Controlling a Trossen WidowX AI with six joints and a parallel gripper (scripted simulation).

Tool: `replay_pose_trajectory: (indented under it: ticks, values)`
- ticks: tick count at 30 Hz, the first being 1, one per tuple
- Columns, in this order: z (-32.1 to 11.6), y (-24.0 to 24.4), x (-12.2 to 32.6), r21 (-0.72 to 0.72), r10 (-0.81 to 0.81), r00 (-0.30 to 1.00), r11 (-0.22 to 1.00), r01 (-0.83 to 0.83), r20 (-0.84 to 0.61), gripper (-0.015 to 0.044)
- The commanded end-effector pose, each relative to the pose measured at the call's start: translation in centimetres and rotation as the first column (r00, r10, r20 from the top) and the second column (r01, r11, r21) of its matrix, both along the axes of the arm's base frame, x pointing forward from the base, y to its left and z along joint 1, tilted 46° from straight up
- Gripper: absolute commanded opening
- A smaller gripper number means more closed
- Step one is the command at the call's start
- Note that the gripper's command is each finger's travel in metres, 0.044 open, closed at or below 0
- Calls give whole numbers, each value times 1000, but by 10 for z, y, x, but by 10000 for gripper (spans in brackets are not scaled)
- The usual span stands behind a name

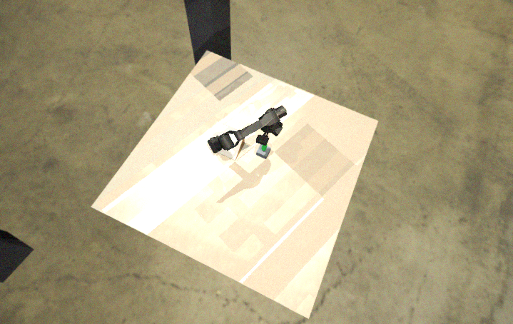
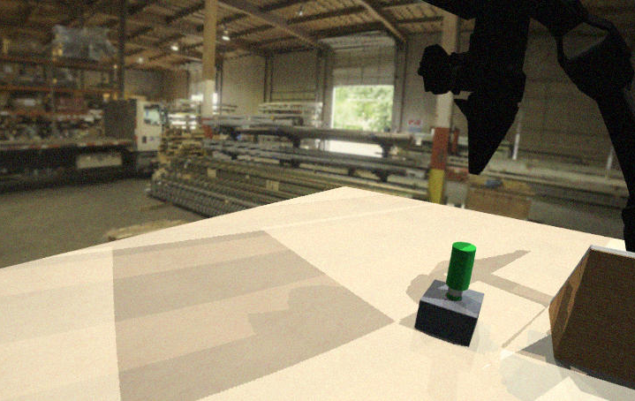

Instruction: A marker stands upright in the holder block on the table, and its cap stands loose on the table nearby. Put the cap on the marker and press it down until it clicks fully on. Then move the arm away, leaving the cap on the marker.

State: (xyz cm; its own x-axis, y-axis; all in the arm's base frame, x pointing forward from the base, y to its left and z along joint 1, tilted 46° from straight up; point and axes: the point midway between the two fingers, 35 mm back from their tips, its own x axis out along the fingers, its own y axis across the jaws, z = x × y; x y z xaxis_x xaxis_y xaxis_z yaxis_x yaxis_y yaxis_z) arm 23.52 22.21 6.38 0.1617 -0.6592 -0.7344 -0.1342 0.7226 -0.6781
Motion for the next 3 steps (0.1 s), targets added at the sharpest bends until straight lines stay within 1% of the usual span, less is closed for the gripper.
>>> replay_pose_trajectory:
  ticks: [1,3]
  values:
    - [1,1,0,3,-4,1000,1000,4,1,394]
    - [1,1,0,3,-4,1000,1000,4,1,440]
